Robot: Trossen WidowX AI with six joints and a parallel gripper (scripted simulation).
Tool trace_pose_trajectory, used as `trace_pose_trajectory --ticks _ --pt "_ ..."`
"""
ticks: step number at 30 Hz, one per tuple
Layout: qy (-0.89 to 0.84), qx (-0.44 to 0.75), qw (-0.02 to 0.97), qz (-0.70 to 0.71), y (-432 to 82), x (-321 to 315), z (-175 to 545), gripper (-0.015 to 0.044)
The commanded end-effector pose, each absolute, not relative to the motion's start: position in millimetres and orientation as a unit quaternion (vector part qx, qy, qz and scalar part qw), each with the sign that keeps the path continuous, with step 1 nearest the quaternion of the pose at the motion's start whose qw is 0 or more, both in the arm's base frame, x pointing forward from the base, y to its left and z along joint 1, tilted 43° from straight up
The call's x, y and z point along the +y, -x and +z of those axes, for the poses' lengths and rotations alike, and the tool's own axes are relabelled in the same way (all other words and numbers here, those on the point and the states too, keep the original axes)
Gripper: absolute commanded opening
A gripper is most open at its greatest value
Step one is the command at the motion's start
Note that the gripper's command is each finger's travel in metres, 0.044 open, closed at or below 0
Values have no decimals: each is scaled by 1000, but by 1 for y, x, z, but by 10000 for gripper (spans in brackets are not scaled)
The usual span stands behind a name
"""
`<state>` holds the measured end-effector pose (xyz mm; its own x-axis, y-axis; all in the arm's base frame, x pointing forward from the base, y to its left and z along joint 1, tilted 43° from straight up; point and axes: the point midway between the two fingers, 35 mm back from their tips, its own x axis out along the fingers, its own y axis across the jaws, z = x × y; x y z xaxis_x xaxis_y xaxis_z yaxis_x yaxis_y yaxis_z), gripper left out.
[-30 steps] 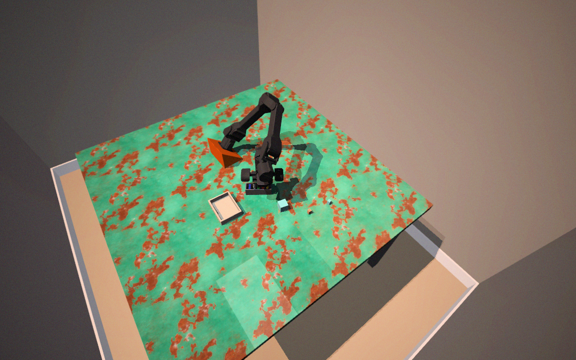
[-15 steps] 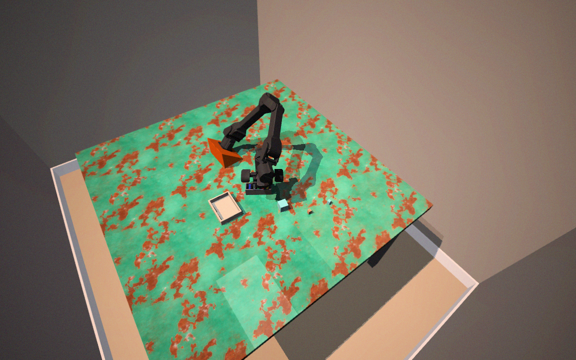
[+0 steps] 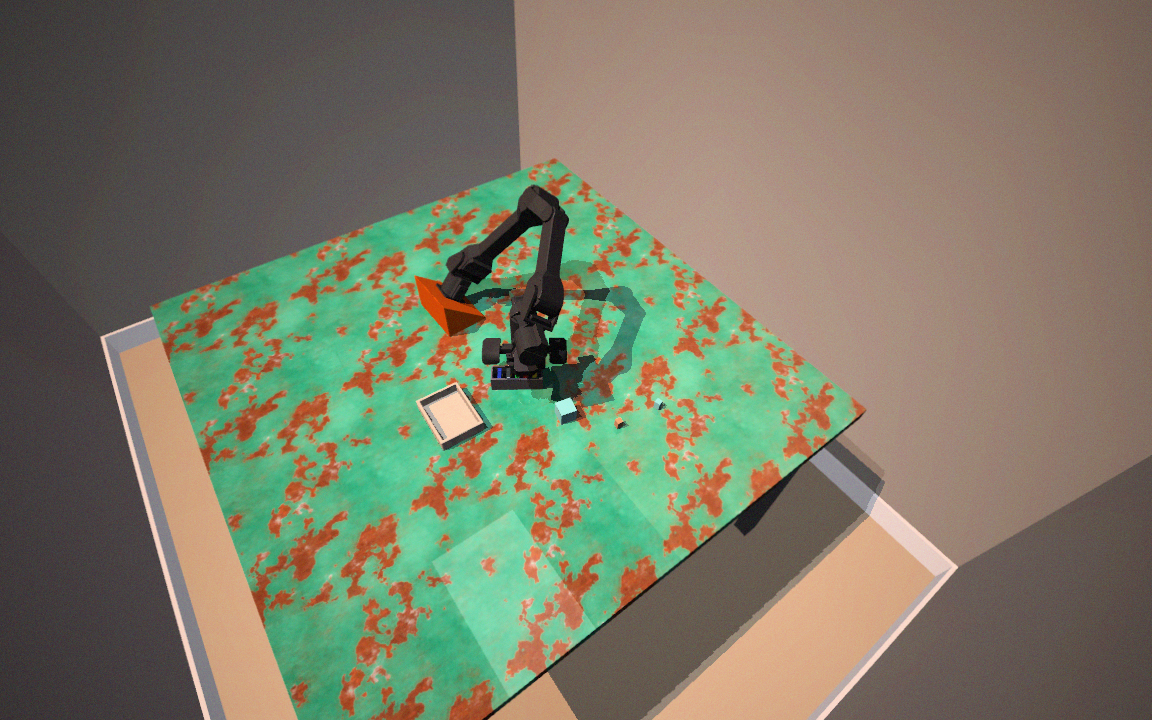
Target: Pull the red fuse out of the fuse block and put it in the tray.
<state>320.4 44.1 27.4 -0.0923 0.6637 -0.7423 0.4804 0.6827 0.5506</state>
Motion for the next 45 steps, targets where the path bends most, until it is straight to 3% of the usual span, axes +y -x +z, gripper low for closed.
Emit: trace_pose_trajectory --ticks 1,45 --pt "-389 733 551 84 -321 42 29 0" --pt "-390 734 550 83 -323 27 45 0"
